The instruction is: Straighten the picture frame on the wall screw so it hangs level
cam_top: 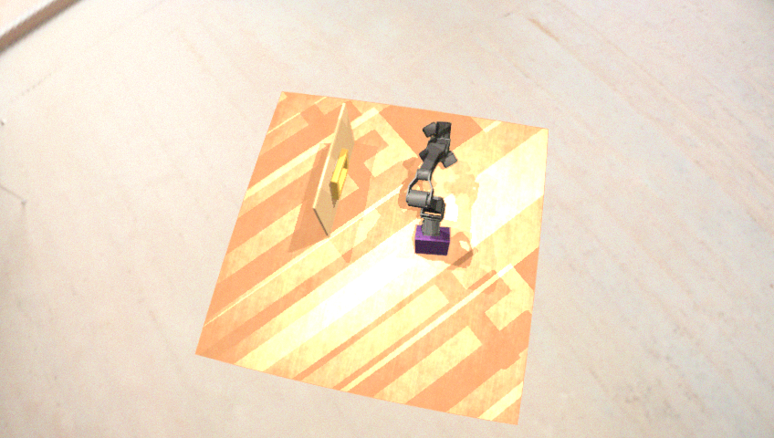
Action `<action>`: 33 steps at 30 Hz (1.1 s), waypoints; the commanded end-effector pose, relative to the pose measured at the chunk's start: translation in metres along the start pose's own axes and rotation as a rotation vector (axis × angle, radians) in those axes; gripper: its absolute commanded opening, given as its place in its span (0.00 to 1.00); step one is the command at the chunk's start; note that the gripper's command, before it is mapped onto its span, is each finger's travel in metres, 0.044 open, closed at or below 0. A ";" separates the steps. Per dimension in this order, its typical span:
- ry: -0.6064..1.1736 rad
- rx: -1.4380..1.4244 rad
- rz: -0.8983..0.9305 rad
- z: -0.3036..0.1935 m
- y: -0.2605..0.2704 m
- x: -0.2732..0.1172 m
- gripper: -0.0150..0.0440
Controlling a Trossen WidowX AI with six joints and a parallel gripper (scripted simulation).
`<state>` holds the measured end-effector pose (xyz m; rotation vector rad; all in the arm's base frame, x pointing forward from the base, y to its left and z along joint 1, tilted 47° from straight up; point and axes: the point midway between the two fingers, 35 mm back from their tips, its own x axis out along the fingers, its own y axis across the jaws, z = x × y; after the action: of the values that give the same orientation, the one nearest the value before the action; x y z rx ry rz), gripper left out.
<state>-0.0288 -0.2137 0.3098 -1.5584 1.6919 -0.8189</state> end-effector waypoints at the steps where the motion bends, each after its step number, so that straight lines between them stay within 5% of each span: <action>1: -0.005 0.014 -0.004 0.001 -0.001 0.000 0.89; 5: -0.128 0.303 -0.078 0.031 -0.014 0.003 0.71; 14: -0.560 1.076 -0.076 0.112 -0.048 -0.015 0.69; 19: -0.827 1.475 0.080 0.153 -0.063 -0.039 0.69; 33: -1.212 2.038 0.633 0.210 -0.077 -0.099 0.69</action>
<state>0.1430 -0.1736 0.2793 -0.4914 0.2028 -0.8021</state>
